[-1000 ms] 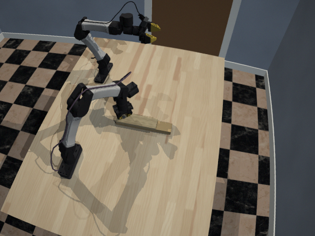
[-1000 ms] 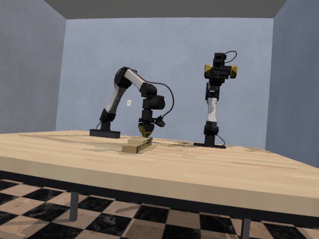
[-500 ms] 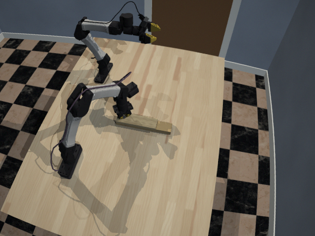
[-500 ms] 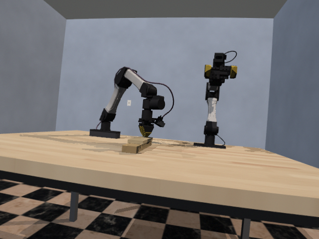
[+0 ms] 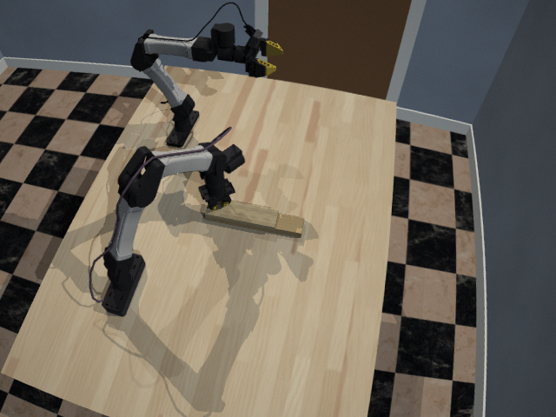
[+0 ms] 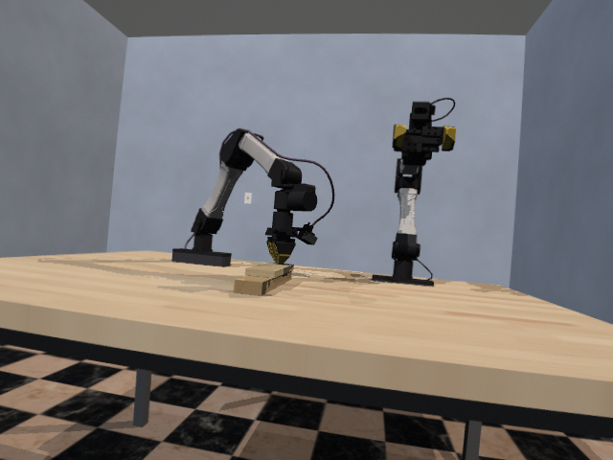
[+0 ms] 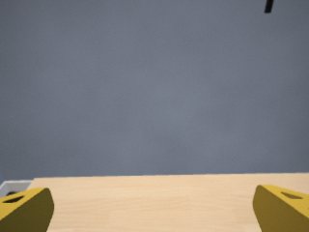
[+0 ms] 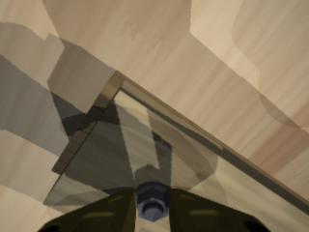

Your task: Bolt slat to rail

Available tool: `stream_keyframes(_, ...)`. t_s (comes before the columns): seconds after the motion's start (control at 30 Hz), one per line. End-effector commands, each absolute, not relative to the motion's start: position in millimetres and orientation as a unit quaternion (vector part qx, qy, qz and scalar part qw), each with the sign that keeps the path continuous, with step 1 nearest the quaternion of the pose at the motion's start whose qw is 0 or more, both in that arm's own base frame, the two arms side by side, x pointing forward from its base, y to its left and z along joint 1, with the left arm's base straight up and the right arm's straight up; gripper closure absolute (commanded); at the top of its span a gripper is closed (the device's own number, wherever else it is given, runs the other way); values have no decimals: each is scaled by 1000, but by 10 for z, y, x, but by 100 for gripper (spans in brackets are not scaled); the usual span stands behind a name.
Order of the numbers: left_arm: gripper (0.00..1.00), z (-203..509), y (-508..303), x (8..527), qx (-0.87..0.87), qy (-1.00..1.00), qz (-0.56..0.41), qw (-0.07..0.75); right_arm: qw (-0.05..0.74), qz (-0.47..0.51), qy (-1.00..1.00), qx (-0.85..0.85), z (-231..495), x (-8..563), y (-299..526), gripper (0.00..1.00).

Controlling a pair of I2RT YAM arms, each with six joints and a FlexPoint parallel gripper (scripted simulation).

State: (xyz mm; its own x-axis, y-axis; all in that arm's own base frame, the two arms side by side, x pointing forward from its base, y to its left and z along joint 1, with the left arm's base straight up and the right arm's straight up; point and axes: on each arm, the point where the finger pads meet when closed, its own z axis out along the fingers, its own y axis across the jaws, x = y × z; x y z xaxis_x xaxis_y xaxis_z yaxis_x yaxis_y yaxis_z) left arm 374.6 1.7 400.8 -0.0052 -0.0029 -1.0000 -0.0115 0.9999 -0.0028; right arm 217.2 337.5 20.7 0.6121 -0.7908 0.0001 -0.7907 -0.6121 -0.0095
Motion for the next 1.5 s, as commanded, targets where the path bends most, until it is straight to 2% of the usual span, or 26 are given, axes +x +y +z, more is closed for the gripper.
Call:
stream_keyframes(0.0,0,4083,10,3728,-4,702,3,712,13,-3,440,-898,254,2188,3406,86)
stream_keyframes(0.5,0,4083,10,3728,-4,702,3,712,12,-2,455,-890,247,2187,3404,86)
stream_keyframes(1.47,0,4083,10,3728,-4,702,3,712,-1,-1,824,-567,187,2183,3395,86)
